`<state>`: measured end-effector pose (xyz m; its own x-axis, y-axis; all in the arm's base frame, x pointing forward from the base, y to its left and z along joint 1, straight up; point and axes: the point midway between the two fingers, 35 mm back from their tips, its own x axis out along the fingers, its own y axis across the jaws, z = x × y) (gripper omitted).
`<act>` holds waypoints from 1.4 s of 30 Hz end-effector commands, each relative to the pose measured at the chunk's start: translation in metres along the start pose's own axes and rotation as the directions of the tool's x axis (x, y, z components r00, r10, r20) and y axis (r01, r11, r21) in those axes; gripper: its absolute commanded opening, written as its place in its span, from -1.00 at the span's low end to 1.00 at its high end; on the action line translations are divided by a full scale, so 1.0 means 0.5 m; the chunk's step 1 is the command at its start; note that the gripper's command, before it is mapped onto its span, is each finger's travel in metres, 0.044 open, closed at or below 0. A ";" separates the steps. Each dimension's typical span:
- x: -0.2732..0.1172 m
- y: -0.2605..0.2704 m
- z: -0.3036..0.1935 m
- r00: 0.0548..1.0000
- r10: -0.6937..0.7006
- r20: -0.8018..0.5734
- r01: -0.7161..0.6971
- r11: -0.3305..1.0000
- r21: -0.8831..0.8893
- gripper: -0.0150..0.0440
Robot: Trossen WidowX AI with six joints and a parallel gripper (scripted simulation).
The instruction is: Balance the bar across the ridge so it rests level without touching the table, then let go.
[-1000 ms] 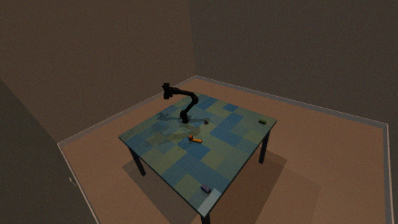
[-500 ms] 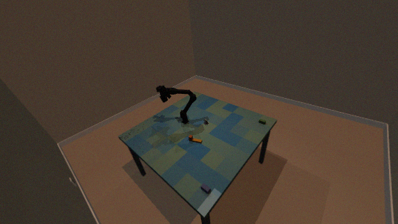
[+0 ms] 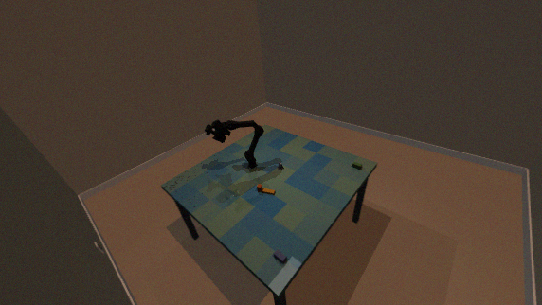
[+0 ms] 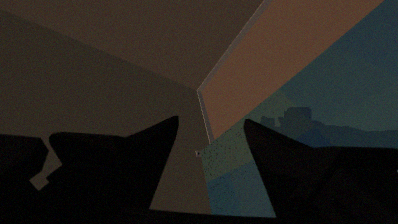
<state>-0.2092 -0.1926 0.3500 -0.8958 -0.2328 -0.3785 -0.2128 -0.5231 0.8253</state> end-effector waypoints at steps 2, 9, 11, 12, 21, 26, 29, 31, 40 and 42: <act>-0.009 0.013 -0.063 0.995 0.000 -0.104 -0.018 0.986 -0.167 0.58; -0.032 0.019 -0.147 0.972 -0.012 -0.235 -0.083 0.917 -0.391 0.58; -0.041 0.019 -0.171 0.962 -0.018 -0.271 -0.110 0.887 -0.449 0.58; -0.046 0.016 -0.181 0.957 -0.018 -0.288 -0.121 0.882 -0.455 0.58; -0.087 -0.001 -0.259 0.909 -0.035 -0.416 -0.223 0.801 -0.555 0.58; -0.118 -0.008 -0.310 0.871 -0.063 -0.488 -0.316 0.689 -0.652 0.58; -0.139 -0.014 -0.342 0.844 -0.083 -0.529 -0.377 0.608 -0.698 0.58; -0.154 -0.020 -0.362 0.826 -0.098 -0.555 -0.420 0.551 -0.722 0.58; -0.232 -0.048 -0.442 0.736 -0.164 -0.657 -0.602 0.287 -0.745 0.58; -0.250 -0.056 -0.458 0.715 -0.183 -0.675 -0.639 0.221 -0.737 0.58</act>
<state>-0.0209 -0.3309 0.2826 -0.3860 -0.6219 -0.6814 0.7440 -0.6465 0.1686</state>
